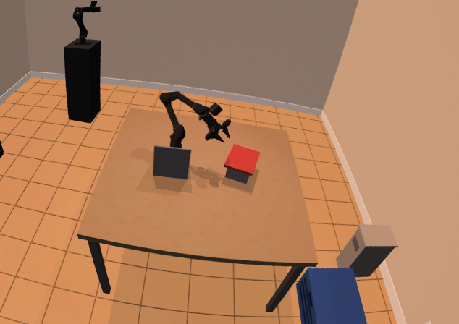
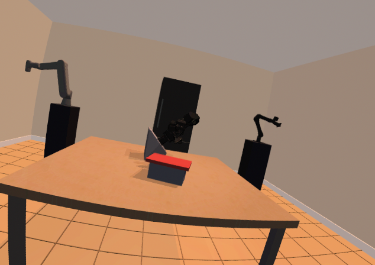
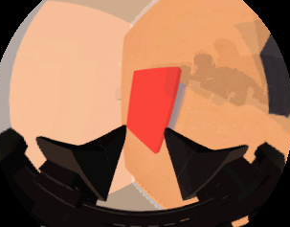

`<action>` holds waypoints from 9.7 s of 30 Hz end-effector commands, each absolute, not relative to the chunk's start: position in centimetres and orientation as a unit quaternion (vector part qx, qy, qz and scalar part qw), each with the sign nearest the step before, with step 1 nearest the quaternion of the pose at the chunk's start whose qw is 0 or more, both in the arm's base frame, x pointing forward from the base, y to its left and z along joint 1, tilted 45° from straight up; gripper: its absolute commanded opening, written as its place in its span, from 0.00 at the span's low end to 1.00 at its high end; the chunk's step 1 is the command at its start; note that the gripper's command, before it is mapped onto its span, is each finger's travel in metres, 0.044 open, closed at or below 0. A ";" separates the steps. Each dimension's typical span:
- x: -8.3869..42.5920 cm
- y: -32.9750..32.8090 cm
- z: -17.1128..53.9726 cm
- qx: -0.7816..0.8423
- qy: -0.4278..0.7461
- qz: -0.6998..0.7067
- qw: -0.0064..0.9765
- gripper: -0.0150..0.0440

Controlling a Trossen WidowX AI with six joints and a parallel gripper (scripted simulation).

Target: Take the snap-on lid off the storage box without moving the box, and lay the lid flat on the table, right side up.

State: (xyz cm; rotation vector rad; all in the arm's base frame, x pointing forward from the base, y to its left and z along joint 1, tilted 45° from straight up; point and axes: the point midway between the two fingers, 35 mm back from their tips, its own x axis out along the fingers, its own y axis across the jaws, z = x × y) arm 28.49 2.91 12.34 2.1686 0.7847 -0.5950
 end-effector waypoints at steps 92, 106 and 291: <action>32.3 10.5 4.1 0.857 0.322 -0.238 0.325 0.25; 32.3 10.3 4.3 0.857 0.322 -0.238 0.325 0.25; 35.7 5.0 8.9 0.857 0.320 -0.239 0.325 0.25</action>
